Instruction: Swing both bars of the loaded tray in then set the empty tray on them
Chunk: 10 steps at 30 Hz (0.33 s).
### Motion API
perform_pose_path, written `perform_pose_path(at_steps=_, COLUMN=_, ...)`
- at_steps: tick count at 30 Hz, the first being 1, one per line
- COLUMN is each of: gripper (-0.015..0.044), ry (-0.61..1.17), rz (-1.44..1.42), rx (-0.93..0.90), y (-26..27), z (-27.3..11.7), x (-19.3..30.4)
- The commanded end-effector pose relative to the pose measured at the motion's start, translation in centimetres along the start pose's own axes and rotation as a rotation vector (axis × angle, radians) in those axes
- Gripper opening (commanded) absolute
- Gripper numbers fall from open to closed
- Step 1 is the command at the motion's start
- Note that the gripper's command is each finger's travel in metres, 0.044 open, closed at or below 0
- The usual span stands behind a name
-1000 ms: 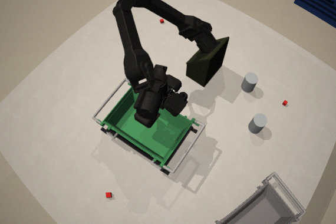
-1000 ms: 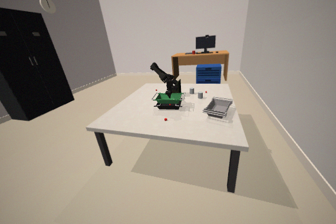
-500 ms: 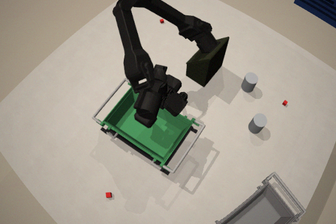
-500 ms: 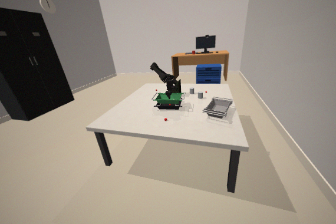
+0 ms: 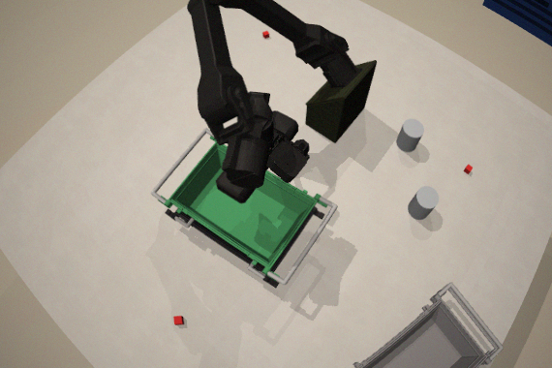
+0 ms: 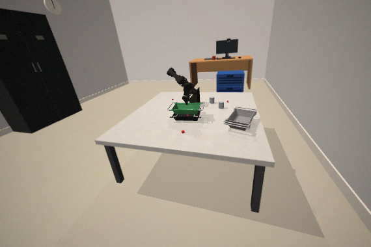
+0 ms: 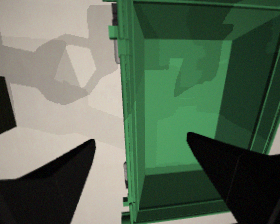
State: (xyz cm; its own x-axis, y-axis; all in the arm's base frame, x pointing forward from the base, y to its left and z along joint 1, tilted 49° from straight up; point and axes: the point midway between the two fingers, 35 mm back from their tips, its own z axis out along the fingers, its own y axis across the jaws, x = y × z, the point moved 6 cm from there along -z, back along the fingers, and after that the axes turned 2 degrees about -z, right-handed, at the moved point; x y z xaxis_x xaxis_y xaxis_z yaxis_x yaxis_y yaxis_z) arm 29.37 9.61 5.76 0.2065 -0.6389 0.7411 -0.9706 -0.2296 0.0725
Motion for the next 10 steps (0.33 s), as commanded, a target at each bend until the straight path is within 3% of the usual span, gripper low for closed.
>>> perform_pose_path(at_steps=1, gripper=0.0440, ry=-0.005, rz=0.002, rx=0.000, y=0.1, z=-3.0, x=0.0)
perform_pose_path(at_steps=6, gripper=0.0440, ry=-0.001, rz=0.001, rx=-0.003, y=0.5, z=-6.1, x=0.1)
perform_pose_path(at_steps=10, gripper=0.0440, ry=0.000, rz=-0.003, rx=0.005, y=0.6, z=-5.7, x=0.0)
